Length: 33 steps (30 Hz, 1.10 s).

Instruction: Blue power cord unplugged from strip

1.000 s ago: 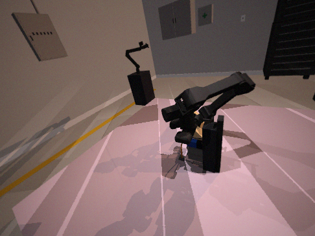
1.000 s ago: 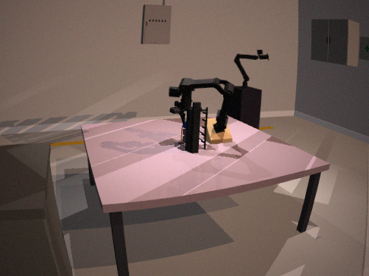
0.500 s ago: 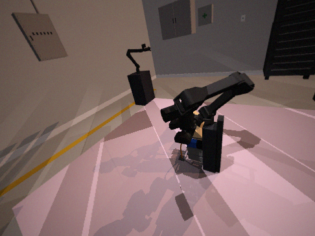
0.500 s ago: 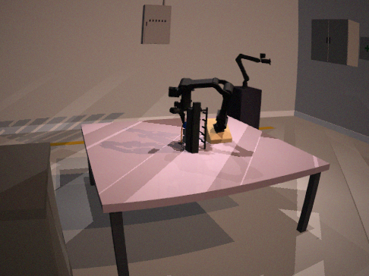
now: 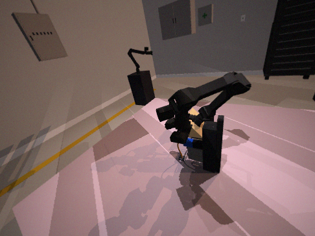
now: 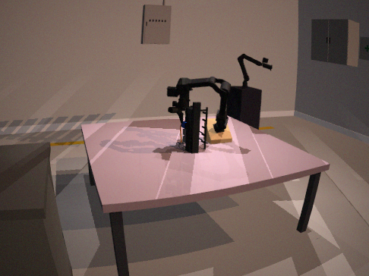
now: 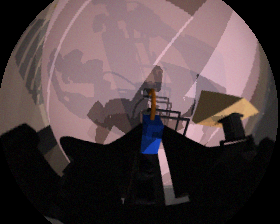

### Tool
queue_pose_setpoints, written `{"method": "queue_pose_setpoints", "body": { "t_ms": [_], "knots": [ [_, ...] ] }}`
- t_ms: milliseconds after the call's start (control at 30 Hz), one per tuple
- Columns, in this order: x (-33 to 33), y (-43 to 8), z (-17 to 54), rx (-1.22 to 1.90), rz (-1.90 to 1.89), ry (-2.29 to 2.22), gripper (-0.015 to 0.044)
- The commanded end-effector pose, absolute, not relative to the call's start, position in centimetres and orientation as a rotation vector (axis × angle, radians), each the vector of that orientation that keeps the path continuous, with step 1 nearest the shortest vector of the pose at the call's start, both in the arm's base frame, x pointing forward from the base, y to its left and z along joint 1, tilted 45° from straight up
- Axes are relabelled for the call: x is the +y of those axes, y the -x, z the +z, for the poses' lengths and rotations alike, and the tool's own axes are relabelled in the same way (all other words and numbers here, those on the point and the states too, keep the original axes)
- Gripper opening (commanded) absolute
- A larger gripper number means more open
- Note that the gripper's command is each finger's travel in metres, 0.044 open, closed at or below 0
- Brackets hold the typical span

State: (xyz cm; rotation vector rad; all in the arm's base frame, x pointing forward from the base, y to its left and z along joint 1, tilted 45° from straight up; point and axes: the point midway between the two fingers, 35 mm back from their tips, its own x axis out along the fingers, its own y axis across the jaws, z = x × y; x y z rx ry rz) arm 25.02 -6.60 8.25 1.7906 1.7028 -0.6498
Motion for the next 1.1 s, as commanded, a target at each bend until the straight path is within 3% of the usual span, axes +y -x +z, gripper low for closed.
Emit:
{"method": "queue_pose_setpoints", "body": {
  "t_ms": [0, 67, 633, 767, 1067],
  "knots": [
    [-8.7, -24.9, 7.1, 1.676, -0.692, -1.788, 0.0],
    [-8.9, -24.8, 6.9, 1.675, -0.693, -1.788, 0.0],
    [-10.0, -25.0, 6.2, 1.673, -0.691, -1.792, 0.044],
    [-13.2, -24.9, 4.1, 1.672, -0.691, -1.79, 0.044],
    [-13.4, -24.9, 3.9, 1.672, -0.691, -1.79, 0.044]
  ]
}}
